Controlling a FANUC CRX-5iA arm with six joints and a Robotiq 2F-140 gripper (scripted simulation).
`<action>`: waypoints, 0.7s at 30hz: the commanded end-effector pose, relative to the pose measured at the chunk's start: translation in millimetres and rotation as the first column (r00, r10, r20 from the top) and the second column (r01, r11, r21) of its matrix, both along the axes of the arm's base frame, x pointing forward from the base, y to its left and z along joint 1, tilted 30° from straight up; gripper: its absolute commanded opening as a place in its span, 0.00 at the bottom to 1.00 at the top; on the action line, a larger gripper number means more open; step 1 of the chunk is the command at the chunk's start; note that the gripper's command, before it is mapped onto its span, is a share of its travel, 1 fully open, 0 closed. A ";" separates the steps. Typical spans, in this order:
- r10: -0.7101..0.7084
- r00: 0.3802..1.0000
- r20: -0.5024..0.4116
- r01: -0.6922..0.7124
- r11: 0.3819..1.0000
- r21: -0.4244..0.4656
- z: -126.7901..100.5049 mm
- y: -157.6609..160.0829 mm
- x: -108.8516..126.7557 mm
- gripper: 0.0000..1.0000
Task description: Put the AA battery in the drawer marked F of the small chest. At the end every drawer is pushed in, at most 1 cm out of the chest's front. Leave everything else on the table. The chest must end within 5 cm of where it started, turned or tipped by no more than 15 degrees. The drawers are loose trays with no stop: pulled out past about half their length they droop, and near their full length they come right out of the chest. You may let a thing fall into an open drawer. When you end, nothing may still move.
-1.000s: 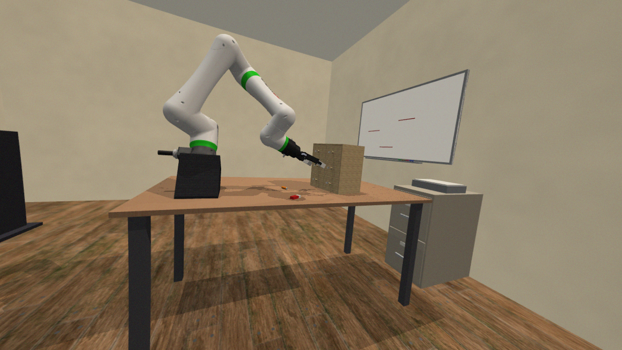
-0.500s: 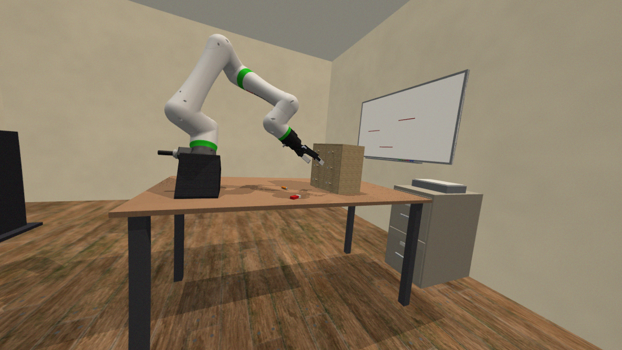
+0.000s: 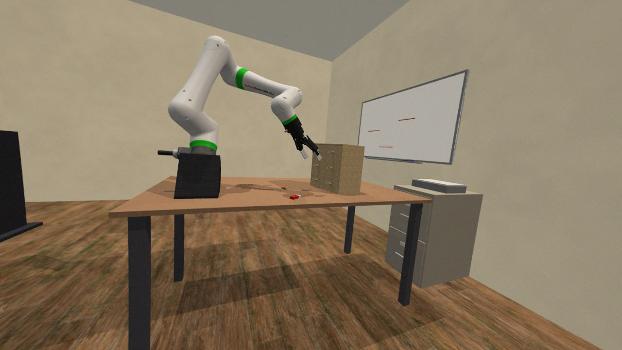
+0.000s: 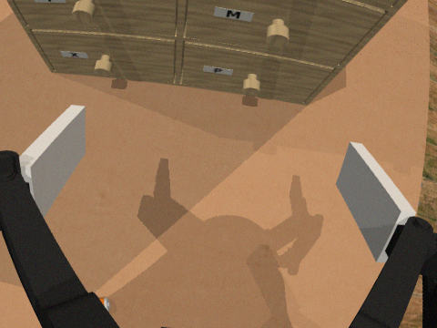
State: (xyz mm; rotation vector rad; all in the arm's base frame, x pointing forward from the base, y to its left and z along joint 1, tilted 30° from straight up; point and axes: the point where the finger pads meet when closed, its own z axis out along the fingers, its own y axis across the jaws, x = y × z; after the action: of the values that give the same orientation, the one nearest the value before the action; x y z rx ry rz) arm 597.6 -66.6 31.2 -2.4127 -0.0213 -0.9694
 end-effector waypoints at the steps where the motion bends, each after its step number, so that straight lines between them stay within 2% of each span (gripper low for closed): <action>1: 0.096 0.981 -0.172 -0.100 0.995 -0.015 10.0 -2.5 -14.9 1.00; 3: 0.126 0.965 -0.232 -0.135 0.991 -0.022 14.4 -6.5 -20.7 1.00; 5: 0.126 0.965 -0.232 -0.135 0.991 -0.022 14.4 -6.5 -20.7 1.00; 10: 0.197 0.904 -0.380 -0.225 0.974 -0.032 25.6 -16.5 -35.4 1.00; 14: 0.233 0.854 -0.466 -0.279 0.960 -0.030 32.3 -22.6 -44.2 1.00; 21: 0.264 0.798 -0.542 -0.328 0.944 -0.024 38.6 -28.2 -52.5 1.00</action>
State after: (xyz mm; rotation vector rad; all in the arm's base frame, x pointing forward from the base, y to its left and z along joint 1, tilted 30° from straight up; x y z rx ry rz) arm 547.0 -94.3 68.2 -2.6034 -0.2399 -0.1897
